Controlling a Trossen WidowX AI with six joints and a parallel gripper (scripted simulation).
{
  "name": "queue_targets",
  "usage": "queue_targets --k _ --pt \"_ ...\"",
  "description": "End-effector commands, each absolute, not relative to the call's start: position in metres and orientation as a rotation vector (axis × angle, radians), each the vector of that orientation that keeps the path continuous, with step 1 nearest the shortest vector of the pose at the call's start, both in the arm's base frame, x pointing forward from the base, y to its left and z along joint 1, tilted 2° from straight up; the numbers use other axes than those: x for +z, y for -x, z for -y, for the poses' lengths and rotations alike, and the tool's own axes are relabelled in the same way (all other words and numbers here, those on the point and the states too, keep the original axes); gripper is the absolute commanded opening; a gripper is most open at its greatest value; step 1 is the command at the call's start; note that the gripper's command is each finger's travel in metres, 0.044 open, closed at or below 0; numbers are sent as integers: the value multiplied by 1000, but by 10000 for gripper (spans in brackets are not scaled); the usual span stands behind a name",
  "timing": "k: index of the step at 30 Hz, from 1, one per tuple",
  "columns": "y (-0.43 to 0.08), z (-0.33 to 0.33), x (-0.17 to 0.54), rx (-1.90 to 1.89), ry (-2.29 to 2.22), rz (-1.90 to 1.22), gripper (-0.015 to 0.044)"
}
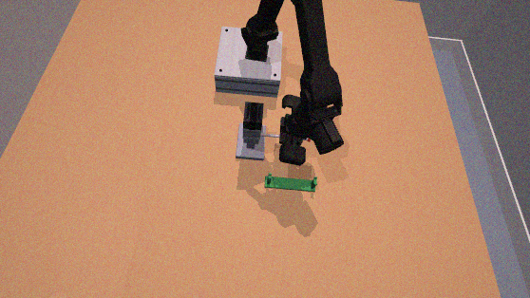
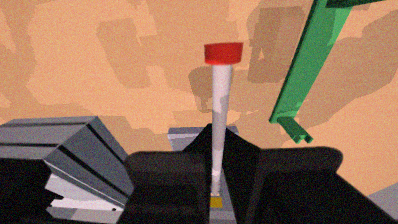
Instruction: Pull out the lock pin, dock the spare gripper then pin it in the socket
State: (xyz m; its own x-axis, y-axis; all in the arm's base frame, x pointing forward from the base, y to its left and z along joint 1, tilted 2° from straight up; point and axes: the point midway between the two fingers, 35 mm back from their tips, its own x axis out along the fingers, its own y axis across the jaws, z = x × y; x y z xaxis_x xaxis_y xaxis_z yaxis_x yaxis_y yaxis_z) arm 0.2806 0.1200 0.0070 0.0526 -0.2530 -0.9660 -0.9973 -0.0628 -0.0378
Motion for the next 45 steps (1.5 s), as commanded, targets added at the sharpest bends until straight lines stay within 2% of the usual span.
queue_targets --k 1,45 --pt "-280 -117 7 1088 1465 -1328 0" --pt "-283 -85 7 1100 1461 -1337 0"
